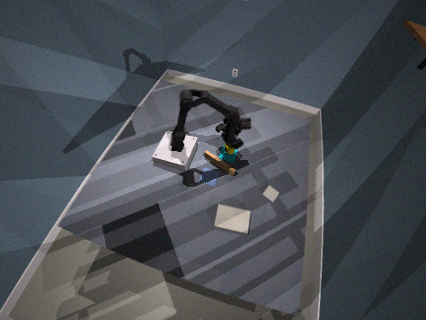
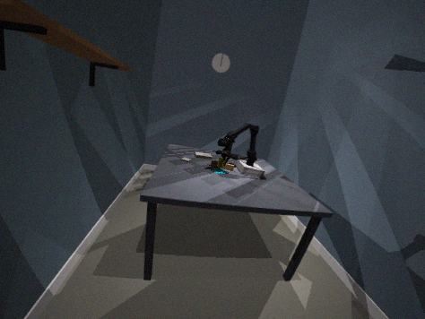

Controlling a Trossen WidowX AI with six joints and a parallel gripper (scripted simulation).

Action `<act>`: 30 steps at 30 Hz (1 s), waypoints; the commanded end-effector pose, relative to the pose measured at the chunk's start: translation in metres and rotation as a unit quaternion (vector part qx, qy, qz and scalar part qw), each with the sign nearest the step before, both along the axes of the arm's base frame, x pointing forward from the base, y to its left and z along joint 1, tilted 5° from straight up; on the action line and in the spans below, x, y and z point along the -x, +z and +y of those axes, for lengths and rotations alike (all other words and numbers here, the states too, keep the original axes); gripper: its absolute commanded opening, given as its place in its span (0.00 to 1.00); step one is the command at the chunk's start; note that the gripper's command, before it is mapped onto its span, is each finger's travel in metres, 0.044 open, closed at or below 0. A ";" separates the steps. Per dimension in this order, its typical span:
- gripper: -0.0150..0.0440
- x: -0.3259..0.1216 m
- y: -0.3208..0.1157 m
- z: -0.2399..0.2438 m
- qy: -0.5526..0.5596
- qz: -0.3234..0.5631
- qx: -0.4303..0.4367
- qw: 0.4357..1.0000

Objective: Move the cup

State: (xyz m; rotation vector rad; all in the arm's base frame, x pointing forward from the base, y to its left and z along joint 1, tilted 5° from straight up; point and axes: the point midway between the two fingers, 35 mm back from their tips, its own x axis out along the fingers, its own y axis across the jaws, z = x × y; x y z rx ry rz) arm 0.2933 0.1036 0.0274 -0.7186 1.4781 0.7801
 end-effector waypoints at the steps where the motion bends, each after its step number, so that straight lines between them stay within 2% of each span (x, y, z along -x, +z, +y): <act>1: 0.25 0.002 -0.010 0.000 -0.002 0.004 -0.001 1.000; 19: 0.25 0.006 -0.040 0.001 -0.002 0.005 -0.001 1.000; 30: 0.25 0.004 -0.039 0.001 0.000 0.002 0.001 1.000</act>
